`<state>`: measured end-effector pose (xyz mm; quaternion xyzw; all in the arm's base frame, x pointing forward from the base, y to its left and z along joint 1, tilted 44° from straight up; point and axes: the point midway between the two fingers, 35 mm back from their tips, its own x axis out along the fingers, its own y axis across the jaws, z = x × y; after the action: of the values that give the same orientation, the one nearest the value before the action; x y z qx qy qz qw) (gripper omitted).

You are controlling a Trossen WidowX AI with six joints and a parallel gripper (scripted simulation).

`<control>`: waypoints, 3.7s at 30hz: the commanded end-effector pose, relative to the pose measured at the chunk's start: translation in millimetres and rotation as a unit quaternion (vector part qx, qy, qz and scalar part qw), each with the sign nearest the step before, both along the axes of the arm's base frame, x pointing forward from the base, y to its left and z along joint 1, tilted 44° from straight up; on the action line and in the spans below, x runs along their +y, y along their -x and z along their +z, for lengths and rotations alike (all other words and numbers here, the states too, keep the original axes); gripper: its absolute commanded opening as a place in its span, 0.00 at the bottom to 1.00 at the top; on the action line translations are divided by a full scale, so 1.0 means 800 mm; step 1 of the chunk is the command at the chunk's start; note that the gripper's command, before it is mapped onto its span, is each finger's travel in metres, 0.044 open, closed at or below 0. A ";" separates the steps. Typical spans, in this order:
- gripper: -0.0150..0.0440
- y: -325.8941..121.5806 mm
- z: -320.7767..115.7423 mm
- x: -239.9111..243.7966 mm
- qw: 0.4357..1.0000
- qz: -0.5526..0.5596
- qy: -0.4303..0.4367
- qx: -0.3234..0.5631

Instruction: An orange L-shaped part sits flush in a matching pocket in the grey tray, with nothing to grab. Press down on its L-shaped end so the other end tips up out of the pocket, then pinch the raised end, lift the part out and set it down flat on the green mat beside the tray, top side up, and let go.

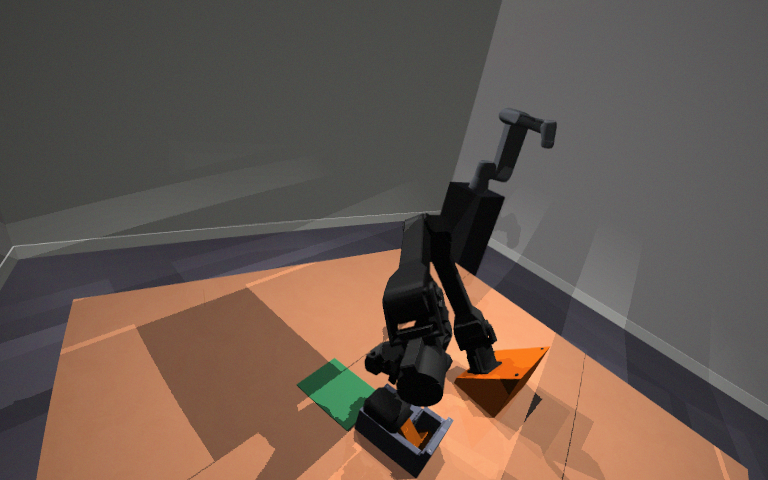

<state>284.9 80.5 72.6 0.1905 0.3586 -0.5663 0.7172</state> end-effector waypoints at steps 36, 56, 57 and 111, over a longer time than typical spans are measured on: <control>0.25 -0.003 -0.025 -0.025 1.000 -0.001 0.001 0.000; 0.25 0.000 -0.006 -0.007 1.000 0.001 0.002 0.002; 0.25 0.000 -0.004 -0.006 1.000 0.001 0.002 0.002; 0.25 0.003 0.069 0.031 1.000 0.011 0.004 0.008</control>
<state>279.2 114.8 119.5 0.1824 0.3636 -0.5620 0.7202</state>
